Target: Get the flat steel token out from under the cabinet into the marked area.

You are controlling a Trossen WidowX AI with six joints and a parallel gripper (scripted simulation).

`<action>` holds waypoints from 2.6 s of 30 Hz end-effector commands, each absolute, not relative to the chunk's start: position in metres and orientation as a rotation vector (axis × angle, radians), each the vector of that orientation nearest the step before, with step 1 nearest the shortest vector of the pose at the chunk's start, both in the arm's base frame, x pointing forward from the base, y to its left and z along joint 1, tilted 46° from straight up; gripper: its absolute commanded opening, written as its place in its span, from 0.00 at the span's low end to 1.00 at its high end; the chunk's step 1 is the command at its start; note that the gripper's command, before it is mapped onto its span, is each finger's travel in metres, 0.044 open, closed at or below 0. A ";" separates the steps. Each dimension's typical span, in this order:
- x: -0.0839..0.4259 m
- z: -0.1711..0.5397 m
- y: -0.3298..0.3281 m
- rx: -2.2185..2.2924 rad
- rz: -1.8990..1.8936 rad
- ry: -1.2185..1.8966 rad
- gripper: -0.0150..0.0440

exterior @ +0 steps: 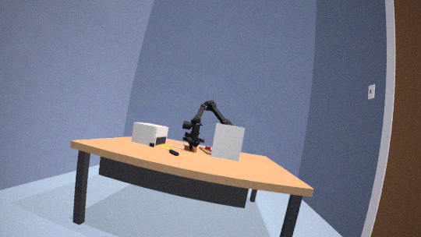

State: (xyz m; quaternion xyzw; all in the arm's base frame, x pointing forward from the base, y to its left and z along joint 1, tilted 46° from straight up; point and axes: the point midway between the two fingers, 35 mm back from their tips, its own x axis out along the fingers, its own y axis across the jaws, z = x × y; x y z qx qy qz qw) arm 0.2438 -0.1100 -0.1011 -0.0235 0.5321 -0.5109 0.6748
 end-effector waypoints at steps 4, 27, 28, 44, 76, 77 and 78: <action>0.246 -0.106 -0.103 -0.054 -1.143 1.197 0.25; 0.245 -0.125 -0.085 -0.053 -1.142 1.197 0.25; 0.245 -0.126 -0.084 -0.053 -1.142 1.197 0.25; 0.244 -0.139 -0.071 -0.052 -1.141 1.197 0.25; 0.244 -0.165 -0.045 -0.050 -1.140 1.197 0.25; 0.244 -0.166 -0.044 -0.050 -1.140 1.197 0.25; 0.244 -0.167 -0.043 -0.050 -1.140 1.197 0.25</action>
